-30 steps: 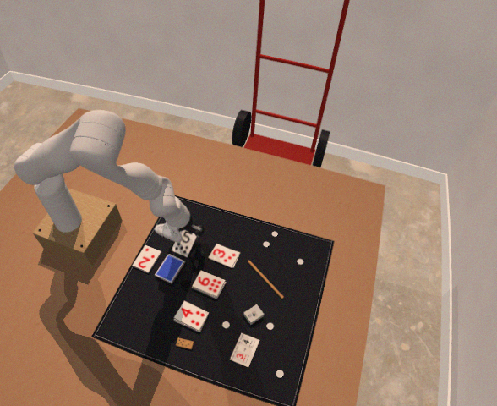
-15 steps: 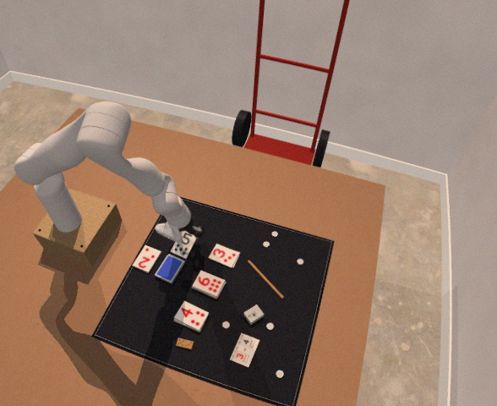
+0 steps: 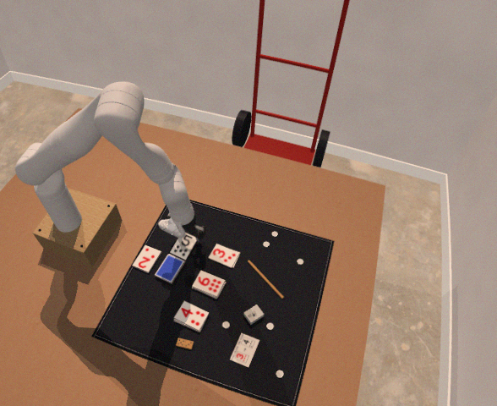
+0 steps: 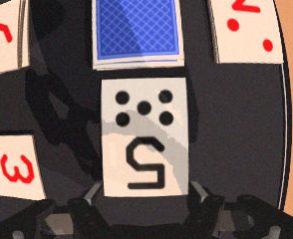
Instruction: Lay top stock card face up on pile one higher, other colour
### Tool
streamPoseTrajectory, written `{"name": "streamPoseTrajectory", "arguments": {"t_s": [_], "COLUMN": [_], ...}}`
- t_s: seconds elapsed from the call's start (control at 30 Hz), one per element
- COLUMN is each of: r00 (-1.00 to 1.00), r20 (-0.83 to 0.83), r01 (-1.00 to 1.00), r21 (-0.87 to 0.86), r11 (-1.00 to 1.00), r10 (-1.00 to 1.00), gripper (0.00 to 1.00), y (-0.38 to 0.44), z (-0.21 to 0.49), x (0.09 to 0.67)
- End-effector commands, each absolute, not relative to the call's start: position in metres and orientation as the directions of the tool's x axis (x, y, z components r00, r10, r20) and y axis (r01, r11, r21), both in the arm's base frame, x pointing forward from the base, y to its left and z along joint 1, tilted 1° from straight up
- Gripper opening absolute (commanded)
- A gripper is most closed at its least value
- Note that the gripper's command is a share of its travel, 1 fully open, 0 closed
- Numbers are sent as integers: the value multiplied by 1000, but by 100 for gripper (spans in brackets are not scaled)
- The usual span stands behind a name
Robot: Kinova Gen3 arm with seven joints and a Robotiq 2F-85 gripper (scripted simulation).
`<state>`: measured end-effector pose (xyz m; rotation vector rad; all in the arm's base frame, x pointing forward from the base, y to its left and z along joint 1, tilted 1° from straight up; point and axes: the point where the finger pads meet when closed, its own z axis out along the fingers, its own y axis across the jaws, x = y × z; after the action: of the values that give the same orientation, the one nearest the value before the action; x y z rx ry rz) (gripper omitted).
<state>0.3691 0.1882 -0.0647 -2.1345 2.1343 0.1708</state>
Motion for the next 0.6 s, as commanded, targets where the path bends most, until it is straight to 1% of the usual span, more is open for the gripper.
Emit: {"name": "streamPoseTrajectory", "arguments": {"t_s": [0.0, 0.23, 0.57], "r00": [34, 34, 33], "r20": [-136, -60, 7], "r01": [-999, -999, -999], "r21": [-11, -10, -10], "r11": [-33, -33, -33], "r10": [-990, -998, -999], "gripper": [71, 71, 71], "y": [202, 204, 206], "z": [-66, -73, -78], "x": [366, 366, 366]}}
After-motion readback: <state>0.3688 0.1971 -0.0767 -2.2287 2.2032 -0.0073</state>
